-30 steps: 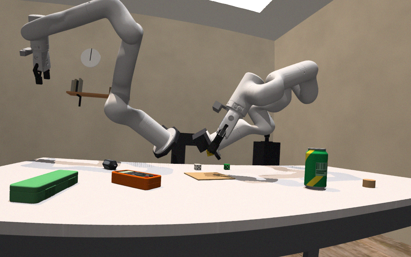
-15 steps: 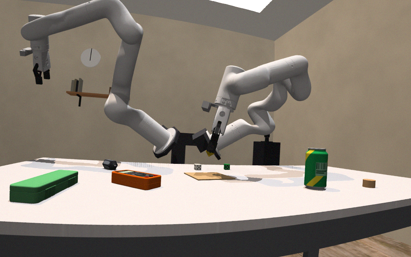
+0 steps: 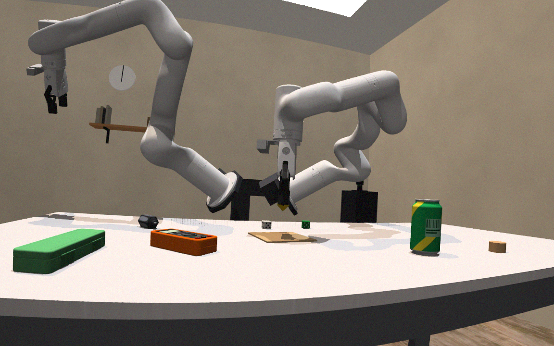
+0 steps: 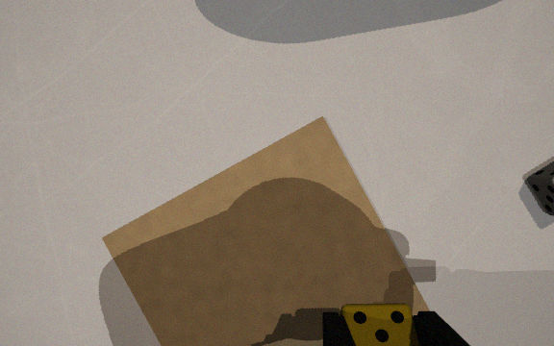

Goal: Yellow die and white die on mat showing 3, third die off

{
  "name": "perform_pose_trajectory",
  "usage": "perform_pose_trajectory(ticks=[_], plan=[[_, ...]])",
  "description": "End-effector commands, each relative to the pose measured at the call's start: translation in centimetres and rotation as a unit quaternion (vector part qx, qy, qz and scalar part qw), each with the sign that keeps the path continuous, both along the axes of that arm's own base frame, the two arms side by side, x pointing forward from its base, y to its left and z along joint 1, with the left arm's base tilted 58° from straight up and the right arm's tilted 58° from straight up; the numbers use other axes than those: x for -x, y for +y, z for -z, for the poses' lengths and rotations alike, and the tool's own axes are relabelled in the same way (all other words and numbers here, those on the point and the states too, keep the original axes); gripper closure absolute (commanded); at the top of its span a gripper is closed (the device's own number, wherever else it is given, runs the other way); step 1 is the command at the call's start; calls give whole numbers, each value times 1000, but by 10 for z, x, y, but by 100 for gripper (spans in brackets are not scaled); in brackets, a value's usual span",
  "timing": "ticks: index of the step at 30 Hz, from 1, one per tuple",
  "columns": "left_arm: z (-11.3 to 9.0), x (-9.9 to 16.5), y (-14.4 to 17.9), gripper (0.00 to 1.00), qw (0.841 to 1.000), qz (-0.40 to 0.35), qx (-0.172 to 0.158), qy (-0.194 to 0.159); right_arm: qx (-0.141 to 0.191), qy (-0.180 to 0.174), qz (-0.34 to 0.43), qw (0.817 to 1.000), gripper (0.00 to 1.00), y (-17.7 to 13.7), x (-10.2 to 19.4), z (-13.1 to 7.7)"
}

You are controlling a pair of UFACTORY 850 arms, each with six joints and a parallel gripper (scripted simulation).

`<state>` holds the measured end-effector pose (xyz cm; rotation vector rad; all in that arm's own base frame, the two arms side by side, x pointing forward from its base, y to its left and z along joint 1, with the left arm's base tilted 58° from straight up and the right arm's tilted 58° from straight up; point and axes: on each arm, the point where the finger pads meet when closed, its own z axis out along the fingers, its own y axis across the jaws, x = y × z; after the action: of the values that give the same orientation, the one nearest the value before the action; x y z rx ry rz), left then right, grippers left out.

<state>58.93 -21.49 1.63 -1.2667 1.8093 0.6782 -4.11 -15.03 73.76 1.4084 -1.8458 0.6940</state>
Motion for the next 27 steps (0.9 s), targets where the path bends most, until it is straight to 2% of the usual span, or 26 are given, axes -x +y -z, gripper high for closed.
perform_pose_trajectory(ticks=[1, 8, 17, 19, 24, 27], plan=[[1, -1, -1, 78, 1000, -1, -19, -7, 1, 0, 0, 1000, 0, 0, 0, -1], [3, 0, -2, 78, 993, -3, -114, -43, 1, 0, 0, 1000, 0, 0, 0, -1], [6, 0, -3, 78, 990, -3, -133, -50, 1, 0, 0, 1000, 0, 0, 0, -1], [6, -1, -3, 78, 987, -4, -152, -57, 1, 0, 0, 1000, 0, 0, 0, -1], [8, 0, -3, 78, 971, -5, -224, -84, 1, 0, 0, 1000, 0, 0, 0, -1], [8, 0, -4, 78, 966, -6, -243, -91, 1, 0, 0, 1000, 0, 0, 0, -1]])
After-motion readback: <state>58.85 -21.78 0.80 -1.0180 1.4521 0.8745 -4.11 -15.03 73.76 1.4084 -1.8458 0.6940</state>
